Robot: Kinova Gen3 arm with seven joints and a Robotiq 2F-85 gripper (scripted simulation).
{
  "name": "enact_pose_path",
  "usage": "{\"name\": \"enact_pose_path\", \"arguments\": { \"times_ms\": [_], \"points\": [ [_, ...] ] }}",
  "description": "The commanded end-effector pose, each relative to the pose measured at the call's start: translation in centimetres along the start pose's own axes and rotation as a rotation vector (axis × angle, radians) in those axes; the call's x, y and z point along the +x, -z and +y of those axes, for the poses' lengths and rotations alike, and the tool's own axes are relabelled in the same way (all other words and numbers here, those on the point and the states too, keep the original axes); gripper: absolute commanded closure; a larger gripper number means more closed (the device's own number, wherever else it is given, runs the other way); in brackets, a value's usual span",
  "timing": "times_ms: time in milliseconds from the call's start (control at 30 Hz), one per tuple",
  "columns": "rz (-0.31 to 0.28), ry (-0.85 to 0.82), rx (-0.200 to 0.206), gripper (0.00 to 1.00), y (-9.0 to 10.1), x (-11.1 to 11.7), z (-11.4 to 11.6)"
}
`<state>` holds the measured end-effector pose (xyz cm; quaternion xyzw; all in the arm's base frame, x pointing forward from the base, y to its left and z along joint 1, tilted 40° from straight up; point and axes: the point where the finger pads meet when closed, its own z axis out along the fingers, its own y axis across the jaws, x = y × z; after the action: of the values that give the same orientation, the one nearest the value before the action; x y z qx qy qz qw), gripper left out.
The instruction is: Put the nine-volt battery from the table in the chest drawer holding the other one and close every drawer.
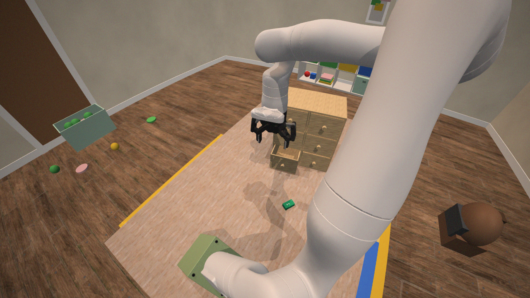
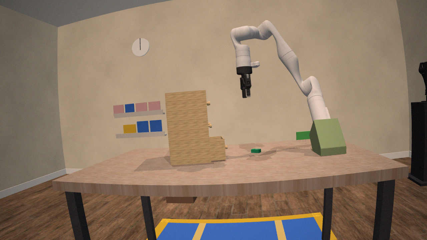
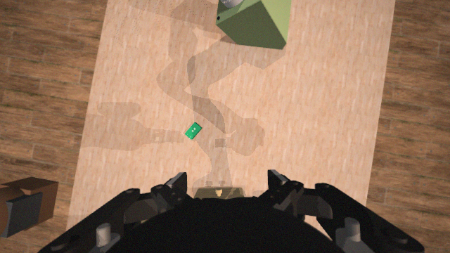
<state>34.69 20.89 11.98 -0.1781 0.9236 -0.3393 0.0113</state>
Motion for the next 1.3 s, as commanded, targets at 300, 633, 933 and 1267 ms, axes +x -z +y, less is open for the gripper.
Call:
{"name": "enact_pose_path", "arguments": {
  "times_ms": [300,633,933,1267],
  "points": [
    [0.002,-0.015,-0.003,0.0,0.0,0.2,0.1],
    [0.002,-0.015,-0.003,0.0,0.0,0.2,0.1],
    [0.002,-0.015,-0.003,0.0,0.1,0.2,0.0],
    [0.001,-0.027,-0.004,0.0,0.3,2.1,-0.4]
  ]
}}
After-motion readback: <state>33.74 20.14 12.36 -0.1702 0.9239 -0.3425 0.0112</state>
